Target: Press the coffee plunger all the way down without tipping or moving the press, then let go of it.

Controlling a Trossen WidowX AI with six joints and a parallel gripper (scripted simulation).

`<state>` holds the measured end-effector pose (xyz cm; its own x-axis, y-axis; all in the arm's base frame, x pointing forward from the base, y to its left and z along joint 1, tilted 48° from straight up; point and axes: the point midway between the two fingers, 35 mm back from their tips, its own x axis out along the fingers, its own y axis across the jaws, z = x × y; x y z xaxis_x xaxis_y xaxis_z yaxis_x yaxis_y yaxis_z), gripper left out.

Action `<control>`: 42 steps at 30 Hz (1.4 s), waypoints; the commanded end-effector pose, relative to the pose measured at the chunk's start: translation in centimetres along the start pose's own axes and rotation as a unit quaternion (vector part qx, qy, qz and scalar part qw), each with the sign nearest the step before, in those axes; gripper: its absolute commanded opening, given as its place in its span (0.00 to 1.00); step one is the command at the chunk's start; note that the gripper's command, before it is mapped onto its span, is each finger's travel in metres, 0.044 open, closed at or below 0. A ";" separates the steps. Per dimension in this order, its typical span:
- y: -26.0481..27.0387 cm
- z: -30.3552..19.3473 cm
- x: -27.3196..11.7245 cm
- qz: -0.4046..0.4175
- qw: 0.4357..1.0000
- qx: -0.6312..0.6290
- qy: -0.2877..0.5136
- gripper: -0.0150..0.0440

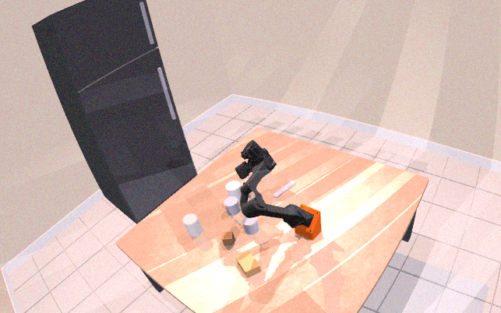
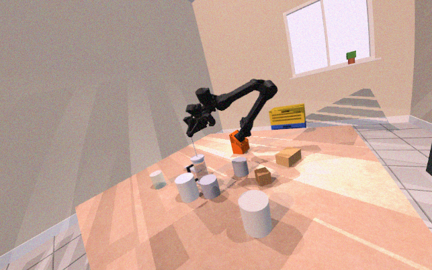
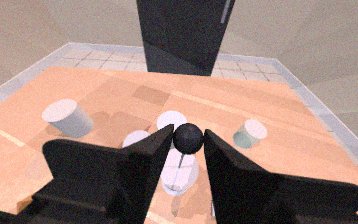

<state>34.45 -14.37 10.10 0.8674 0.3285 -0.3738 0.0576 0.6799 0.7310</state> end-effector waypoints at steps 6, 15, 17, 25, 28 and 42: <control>-0.1 -0.6 0.5 -0.001 1.000 0.003 0.001 0.45; -0.3 -1.8 1.5 -0.001 1.000 0.002 0.002 0.45; -0.3 -2.1 1.7 -0.002 1.000 0.002 0.002 0.45; -0.4 -3.1 2.5 -0.002 1.000 0.002 0.003 0.45; -0.4 -3.5 2.8 -0.002 1.000 0.002 0.003 0.45; -0.5 -5.4 4.2 -0.002 1.000 0.003 0.002 0.45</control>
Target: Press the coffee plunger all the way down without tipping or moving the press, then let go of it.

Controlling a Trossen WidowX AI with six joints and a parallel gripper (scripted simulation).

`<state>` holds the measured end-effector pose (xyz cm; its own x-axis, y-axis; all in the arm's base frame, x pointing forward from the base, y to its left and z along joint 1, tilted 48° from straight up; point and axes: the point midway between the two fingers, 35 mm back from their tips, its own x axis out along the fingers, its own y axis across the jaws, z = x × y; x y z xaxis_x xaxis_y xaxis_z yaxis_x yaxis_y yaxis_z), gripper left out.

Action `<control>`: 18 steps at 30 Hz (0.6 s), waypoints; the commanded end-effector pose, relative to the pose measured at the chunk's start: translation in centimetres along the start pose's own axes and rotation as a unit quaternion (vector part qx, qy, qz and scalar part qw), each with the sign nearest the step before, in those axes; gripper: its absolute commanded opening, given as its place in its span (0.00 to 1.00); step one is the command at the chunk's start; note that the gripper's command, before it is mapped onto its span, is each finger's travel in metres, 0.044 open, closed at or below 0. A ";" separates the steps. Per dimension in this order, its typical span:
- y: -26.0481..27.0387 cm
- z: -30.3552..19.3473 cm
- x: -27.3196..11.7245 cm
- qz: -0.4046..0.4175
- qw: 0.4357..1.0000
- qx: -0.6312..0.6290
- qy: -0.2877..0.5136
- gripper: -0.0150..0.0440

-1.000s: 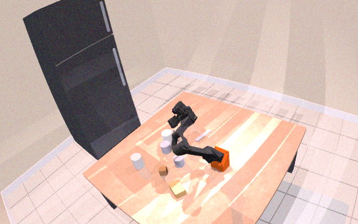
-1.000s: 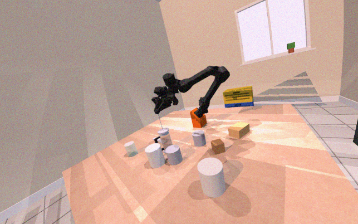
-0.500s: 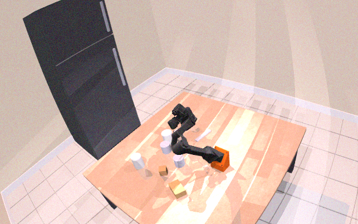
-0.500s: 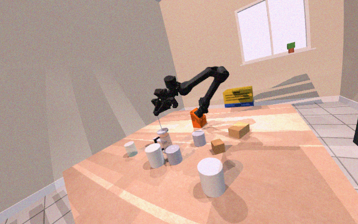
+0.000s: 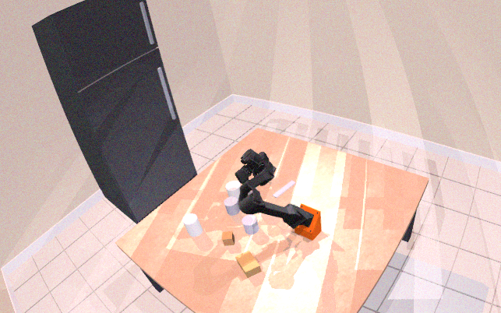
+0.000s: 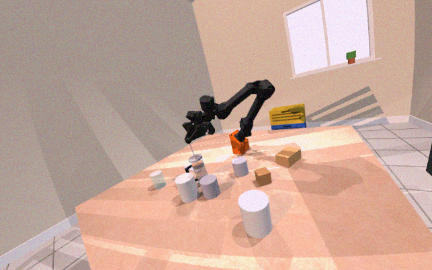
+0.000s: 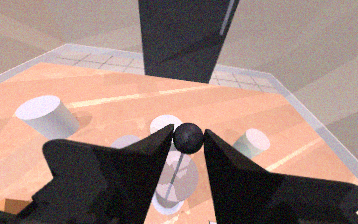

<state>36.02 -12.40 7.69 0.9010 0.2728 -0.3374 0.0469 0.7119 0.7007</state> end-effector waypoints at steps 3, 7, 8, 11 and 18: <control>0.1 -4.0 1.3 0.004 0.999 0.025 0.039 0.45; 0.1 -4.5 1.7 0.005 0.999 0.025 0.039 0.45; 0.1 -4.6 1.8 0.005 0.999 0.025 0.038 0.45; 0.2 -5.0 2.1 0.005 0.999 0.025 0.038 0.45; 0.3 -5.5 3.0 0.006 0.999 0.026 0.037 0.45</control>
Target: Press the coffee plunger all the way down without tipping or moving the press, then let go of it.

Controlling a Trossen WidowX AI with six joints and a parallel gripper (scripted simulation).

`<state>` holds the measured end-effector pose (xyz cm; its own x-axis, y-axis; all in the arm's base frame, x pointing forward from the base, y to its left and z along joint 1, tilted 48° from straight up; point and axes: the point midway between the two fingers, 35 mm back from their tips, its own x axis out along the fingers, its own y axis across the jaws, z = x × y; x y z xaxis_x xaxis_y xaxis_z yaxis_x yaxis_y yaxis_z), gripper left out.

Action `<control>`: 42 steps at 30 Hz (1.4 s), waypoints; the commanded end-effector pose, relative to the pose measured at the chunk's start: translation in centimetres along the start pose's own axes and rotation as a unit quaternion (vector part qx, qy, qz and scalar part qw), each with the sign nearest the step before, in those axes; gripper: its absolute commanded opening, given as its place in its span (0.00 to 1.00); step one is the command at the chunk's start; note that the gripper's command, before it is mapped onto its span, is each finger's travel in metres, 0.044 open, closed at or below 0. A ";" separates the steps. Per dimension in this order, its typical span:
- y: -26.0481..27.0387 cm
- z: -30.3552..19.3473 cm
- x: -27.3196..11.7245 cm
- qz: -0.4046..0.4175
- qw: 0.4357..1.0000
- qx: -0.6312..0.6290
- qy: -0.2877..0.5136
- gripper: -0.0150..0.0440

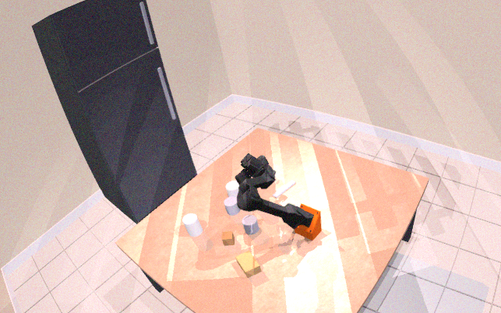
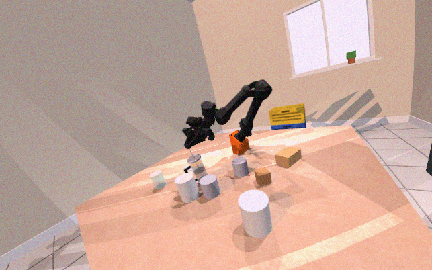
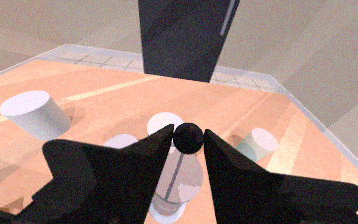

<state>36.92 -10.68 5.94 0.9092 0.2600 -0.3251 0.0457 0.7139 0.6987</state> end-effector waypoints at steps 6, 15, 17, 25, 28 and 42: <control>0.2 -3.6 1.4 0.006 0.999 0.028 0.046 0.45; 0.1 -3.4 1.6 0.007 0.999 0.027 0.046 0.45; 0.0 -3.4 1.6 0.007 0.999 0.027 0.046 0.45; -0.1 -3.3 1.7 0.007 0.999 0.027 0.046 0.45; -0.1 -3.3 1.7 0.007 0.999 0.027 0.046 0.45; -0.3 -3.2 1.7 0.007 0.999 0.027 0.046 0.45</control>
